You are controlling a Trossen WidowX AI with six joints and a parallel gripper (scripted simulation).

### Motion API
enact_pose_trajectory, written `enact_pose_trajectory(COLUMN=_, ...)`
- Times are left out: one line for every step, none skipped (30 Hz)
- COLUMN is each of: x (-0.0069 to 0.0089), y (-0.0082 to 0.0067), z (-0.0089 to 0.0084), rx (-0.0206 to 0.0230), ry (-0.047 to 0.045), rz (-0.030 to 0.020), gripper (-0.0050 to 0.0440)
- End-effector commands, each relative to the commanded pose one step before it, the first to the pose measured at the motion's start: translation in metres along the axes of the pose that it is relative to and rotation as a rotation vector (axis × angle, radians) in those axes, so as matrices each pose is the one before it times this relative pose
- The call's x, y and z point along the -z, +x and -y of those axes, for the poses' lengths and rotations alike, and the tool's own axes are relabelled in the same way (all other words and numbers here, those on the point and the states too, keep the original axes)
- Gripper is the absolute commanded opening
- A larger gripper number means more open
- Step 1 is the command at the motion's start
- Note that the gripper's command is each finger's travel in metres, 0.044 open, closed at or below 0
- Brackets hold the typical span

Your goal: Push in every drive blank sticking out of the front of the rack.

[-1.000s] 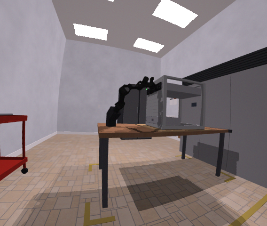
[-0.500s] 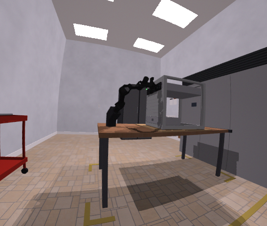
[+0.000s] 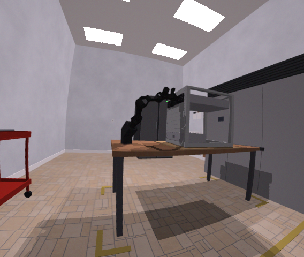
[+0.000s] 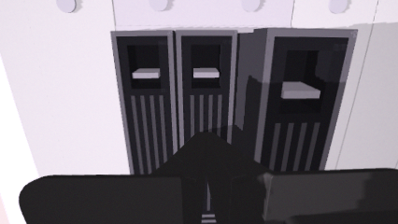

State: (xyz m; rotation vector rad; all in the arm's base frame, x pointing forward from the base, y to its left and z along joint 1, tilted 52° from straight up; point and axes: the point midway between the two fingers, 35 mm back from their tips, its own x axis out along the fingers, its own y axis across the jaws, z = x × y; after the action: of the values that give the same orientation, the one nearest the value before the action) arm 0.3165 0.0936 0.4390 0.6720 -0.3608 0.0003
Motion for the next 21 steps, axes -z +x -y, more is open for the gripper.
enact_pose_trajectory(x=-0.00171, y=0.00357, z=-0.00268, rx=-0.00339, ry=0.00207, rz=0.00447, gripper=-0.005)
enact_pose_trajectory(x=0.0, y=-0.00164, z=0.0, rx=0.0, ry=0.0, rz=0.0, gripper=-0.005)
enact_pose_trajectory(x=0.00001, y=-0.00281, z=0.00001, rx=0.0, ry=0.0, rz=-0.00001, gripper=-0.005)
enact_pose_trajectory(x=0.00001, y=-0.00405, z=0.00001, rx=0.0, ry=0.0, rz=-0.00001, gripper=-0.005)
enact_pose_trajectory(x=0.00001, y=-0.00519, z=0.0, rx=0.0, ry=0.0, rz=0.00001, gripper=-0.005)
enact_pose_trajectory(x=0.00001, y=-0.00589, z=0.0, rx=-0.00001, ry=0.0, rz=0.00001, gripper=-0.005)
enact_pose_trajectory(x=0.00001, y=-0.00628, z=0.00002, rx=0.0, ry=0.0, rz=0.0, gripper=-0.005)
enact_pose_trajectory(x=0.00001, y=-0.00631, z=0.00002, rx=0.0, ry=0.0, rz=0.0, gripper=-0.005)
enact_pose_trajectory(x=0.00001, y=-0.00603, z=0.0, rx=-0.00001, ry=-0.00001, rz=0.00001, gripper=-0.005)
enact_pose_trajectory(x=0.0, y=0.0, z=0.0, rx=0.0, ry=0.0, rz=0.0, gripper=-0.005)
enact_pose_trajectory(x=0.0, y=0.0, z=0.0, rx=0.0, ry=0.0, rz=0.0, gripper=-0.005)
enact_pose_trajectory(x=0.00001, y=-0.00551, z=0.00001, rx=0.0, ry=0.0, rz=0.0, gripper=-0.005)
enact_pose_trajectory(x=0.00001, y=-0.00479, z=0.00001, rx=0.0, ry=0.0, rz=0.0, gripper=-0.005)
enact_pose_trajectory(x=0.00001, y=-0.00393, z=0.00001, rx=0.0, ry=0.0, rz=0.00001, gripper=-0.005)
enact_pose_trajectory(x=0.00001, y=-0.003, z=0.00001, rx=0.00001, ry=0.0, rz=-0.00001, gripper=-0.005)
enact_pose_trajectory(x=0.0, y=-0.00205, z=0.0, rx=-0.00001, ry=-0.00001, rz=0.00001, gripper=-0.005)
enact_pose_trajectory(x=0.0, y=-0.0012, z=0.00001, rx=0.00001, ry=0.00001, rz=-0.00002, gripper=-0.005)
enact_pose_trajectory(x=0.0, y=-0.0005, z=0.00001, rx=0.00001, ry=0.00001, rz=-0.00001, gripper=-0.005)
enact_pose_trajectory(x=0.0, y=-0.00008, z=0.0, rx=0.0, ry=0.0, rz=0.0, gripper=-0.005)
enact_pose_trajectory(x=0.00001, y=-0.00007, z=0.00026, rx=0.0, ry=0.0, rz=0.0, gripper=-0.005)
enact_pose_trajectory(x=0.00008, y=-0.0004, z=0.00147, rx=-0.00001, ry=0.0, rz=0.00001, gripper=-0.005)
